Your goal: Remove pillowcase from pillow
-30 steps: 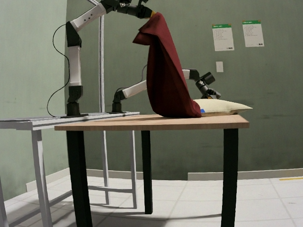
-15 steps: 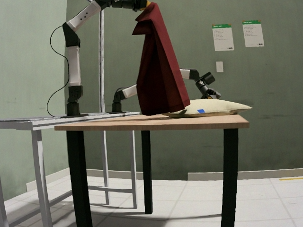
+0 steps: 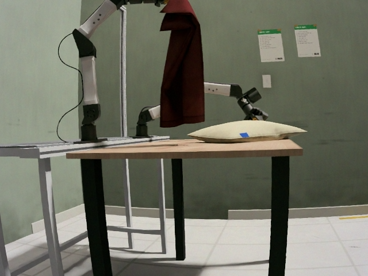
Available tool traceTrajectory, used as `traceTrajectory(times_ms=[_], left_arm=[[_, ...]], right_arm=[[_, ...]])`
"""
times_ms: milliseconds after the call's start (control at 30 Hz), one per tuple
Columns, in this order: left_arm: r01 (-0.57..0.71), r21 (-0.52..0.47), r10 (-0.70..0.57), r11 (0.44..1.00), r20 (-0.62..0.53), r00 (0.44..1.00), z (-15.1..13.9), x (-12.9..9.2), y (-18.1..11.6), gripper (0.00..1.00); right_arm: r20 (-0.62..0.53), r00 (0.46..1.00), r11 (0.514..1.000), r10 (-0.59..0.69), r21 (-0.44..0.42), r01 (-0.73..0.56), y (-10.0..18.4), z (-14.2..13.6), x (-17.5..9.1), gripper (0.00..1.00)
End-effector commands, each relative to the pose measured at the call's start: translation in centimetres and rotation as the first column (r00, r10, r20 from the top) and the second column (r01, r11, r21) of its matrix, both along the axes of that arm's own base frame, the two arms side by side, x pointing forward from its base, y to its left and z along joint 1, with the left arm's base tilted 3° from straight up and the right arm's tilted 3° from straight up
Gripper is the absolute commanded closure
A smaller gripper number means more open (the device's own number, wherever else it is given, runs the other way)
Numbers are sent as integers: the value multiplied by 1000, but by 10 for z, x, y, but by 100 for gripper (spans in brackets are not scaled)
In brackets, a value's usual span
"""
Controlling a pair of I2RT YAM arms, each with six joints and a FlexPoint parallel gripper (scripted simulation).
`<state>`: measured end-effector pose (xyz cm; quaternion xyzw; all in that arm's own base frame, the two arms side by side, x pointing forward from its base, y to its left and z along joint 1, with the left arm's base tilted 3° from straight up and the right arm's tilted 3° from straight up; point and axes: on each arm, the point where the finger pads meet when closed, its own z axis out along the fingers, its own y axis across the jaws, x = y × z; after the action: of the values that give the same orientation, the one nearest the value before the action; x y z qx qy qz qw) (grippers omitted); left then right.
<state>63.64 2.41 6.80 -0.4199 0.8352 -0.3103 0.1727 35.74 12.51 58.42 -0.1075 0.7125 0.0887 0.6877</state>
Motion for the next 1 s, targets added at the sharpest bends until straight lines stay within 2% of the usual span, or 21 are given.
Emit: traceTrajectory(times_ms=[0,133,167,200,300,400,567,600,633,967], left_arm=[[-5,8,4,1000,15,1000,12,-2,3,100],[-5,8,4,1000,15,1000,12,-2,3,100],[-5,8,4,1000,15,1000,12,-2,3,100],[-5,8,4,1000,15,1000,12,-2,3,100],[-3,7,3,1000,15,1000,12,-2,2,100],[-2,6,1,1000,14,1000,12,-2,1,100],[-1,5,1,1000,14,1000,12,-2,1,100],[0,5,0,1000,14,1000,12,-2,0,100],[-4,0,4,1000,29,1000,19,-3,10,100],[-6,1,6,1000,28,1000,16,-14,33,100]], right_arm=[[10,1000,999,25,-32,-25,4,2,-1,100],[6,1000,1000,12,-23,-12,1,2,-1,100],[45,999,1000,11,10,-11,-6,18,-17,100],[75,997,1000,9,24,-11,-7,27,-19,100],[60,998,1000,2,18,-3,-5,21,-10,100],[0,1000,1000,4,-9,-4,2,-2,3,100],[18,1000,1000,7,-6,-7,1,5,-2,100],[5,1000,1000,6,-13,-6,2,0,3,100],[5,1000,1000,6,-13,-6,2,0,3,100],[5,1000,1000,6,-13,-6,2,0,3,100]])
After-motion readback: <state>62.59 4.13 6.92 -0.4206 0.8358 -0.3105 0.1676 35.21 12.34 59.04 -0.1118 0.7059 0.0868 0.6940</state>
